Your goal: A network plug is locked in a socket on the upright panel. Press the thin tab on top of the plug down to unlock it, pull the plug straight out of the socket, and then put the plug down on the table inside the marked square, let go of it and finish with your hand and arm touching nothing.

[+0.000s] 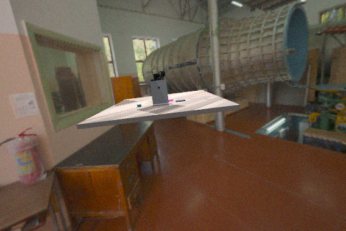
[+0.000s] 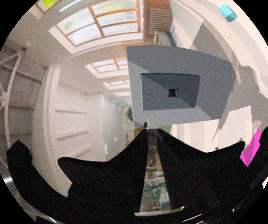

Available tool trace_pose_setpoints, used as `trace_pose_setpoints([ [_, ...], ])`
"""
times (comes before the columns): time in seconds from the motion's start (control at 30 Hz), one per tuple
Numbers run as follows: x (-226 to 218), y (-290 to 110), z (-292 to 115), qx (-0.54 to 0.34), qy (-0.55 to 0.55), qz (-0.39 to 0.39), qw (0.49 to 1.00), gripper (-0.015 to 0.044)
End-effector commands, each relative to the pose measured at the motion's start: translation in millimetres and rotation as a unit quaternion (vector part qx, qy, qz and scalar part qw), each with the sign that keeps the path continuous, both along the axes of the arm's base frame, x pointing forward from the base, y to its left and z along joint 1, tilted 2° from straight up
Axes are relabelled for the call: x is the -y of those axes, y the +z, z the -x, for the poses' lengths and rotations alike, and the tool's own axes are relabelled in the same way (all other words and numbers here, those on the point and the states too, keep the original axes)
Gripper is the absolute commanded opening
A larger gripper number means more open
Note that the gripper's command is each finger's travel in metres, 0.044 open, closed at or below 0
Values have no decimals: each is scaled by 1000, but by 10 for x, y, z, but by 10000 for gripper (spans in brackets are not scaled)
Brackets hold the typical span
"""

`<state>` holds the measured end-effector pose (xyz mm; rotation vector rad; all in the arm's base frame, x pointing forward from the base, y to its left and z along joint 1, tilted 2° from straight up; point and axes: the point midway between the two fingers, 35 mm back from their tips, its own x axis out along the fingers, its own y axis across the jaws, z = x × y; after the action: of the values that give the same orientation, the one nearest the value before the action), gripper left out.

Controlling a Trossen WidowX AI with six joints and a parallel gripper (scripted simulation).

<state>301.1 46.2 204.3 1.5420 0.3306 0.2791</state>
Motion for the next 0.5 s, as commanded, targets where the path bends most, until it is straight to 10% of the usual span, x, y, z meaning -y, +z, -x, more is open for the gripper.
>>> trace_pose_setpoints([
  [0.0,-54,-64,-2,-26,2,-2,1000,0],
  [0.47,-336,-529,97,-171,11,19,985,0],
])
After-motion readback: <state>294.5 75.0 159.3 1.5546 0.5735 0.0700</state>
